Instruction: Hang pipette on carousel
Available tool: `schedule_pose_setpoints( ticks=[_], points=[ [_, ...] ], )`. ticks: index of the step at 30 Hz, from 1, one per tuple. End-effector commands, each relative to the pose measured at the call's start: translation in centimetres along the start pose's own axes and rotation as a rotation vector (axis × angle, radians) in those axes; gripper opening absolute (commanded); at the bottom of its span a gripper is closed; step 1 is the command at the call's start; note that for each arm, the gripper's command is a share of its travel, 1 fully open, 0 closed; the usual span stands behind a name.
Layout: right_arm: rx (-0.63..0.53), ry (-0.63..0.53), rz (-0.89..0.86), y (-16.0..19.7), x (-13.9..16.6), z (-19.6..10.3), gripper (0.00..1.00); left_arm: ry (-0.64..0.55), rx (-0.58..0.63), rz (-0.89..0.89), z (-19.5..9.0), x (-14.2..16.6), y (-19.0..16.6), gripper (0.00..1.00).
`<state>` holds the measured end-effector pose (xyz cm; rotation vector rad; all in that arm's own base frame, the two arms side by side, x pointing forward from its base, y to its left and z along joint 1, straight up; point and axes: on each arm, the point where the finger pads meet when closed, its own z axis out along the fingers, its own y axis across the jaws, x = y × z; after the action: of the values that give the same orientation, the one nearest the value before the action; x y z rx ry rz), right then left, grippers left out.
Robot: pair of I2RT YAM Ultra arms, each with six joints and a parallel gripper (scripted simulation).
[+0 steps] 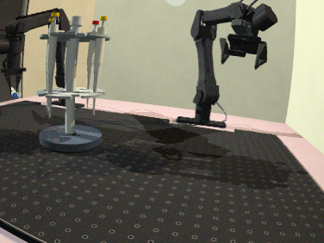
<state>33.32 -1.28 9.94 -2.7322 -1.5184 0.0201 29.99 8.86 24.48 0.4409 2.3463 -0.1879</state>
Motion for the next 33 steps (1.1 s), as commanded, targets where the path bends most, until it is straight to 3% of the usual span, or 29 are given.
schedule_pose_setpoints(
  ticks=[1,18,28,33],
  points=[
    [-0.055,0.013,0.011,0.4,0.0,-1.2,0.12,-0.029,-0.008,0.016,-0.4,-0.7,0.3,1.0],
    [-0.063,0.018,0.011,0.7,0.1,0.5,0.12,-0.029,-0.008,0.016,-0.4,-0.7,0.3,1.0],
    [-0.011,-0.012,0.011,0.1,-0.3,3.6,0.12,-0.029,-0.008,0.016,-0.4,-0.7,0.3,1.0],
    [-0.032,0.0,0.011,0.3,-0.1,3.4,0.12,-0.029,-0.008,0.016,-0.4,-0.7,0.3,1.0]
  ],
)
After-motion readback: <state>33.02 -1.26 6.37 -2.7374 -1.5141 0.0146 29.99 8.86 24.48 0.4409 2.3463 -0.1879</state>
